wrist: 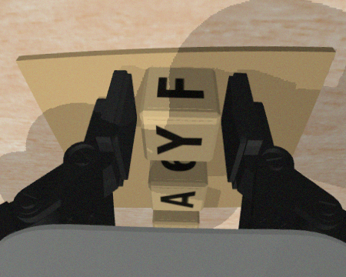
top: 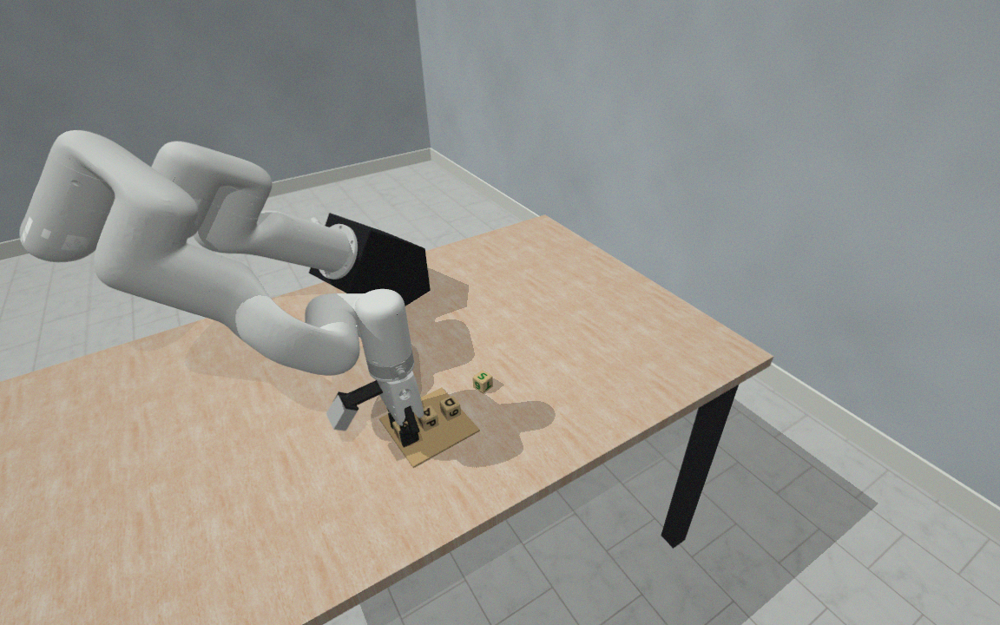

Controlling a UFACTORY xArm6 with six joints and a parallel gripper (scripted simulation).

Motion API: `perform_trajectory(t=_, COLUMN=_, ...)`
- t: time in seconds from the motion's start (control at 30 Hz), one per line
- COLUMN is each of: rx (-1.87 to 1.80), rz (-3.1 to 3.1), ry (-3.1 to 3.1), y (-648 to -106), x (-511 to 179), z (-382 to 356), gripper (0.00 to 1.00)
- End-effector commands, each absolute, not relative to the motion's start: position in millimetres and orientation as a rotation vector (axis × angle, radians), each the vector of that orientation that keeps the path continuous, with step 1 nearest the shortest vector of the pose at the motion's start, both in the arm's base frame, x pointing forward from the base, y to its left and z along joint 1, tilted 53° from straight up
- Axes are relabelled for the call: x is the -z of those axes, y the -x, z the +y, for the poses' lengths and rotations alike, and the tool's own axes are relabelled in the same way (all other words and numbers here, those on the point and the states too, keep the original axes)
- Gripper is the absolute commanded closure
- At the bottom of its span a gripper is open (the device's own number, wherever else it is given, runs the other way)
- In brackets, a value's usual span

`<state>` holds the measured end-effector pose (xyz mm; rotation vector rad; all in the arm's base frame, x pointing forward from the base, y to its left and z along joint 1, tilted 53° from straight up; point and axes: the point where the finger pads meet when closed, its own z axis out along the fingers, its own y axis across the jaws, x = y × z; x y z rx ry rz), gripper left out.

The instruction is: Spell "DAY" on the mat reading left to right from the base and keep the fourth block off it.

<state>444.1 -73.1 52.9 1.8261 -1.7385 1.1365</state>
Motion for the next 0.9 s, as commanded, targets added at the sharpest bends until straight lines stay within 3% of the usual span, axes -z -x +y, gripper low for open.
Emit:
perform_trajectory(t=0.0, rx=-1.139, rz=-1.739, ry=-1.828, y=-444, x=-54, z=-71, gripper=0.53)
perform_trajectory(t=0.87, rx=-1.139, rz=-1.739, ry=-1.828, y=-418, x=-108, z=-6, gripper=0.53)
